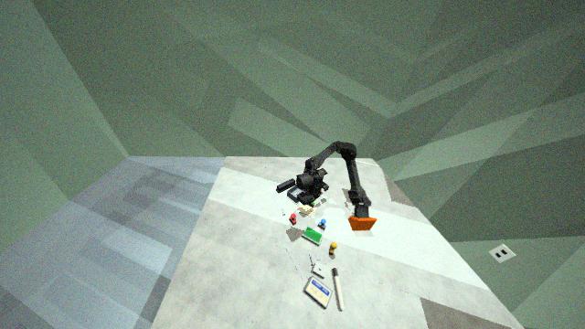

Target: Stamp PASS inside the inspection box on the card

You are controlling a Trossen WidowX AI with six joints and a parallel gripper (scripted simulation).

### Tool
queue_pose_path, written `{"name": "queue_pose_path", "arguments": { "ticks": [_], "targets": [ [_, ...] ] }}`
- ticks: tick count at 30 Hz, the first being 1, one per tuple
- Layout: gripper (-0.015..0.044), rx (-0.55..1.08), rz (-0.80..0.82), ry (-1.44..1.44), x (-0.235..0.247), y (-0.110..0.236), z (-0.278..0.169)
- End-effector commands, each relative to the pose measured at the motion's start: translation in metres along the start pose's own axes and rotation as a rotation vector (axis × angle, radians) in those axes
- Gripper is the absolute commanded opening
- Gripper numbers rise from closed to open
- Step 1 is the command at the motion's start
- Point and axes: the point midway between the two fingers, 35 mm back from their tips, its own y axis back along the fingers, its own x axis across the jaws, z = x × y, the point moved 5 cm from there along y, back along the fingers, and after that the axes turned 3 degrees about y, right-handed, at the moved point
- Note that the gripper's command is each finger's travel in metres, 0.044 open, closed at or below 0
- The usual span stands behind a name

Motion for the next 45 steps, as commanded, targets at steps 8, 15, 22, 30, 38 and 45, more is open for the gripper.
{"name": "queue_pose_path", "arguments": {
  "ticks": [8, 15, 22, 30, 38, 45],
  "targets": [
    [0.0, 0.001, 0.006, -0.004, 0.003, 0.015, -0.001],
    [0.0, 0.005, 0.011, -0.004, 0.034, 0.02, -0.008],
    [0.0, 0.007, 0.015, -0.005, 0.065, 0.024, -0.02],
    [0.0, 0.009, 0.018, -0.007, 0.101, 0.027, -0.039],
    [0.0, 0.01, 0.019, -0.009, 0.134, 0.027, -0.062],
    [0.0, 0.009, 0.019, -0.011, 0.161, 0.025, -0.087]
  ]
}}
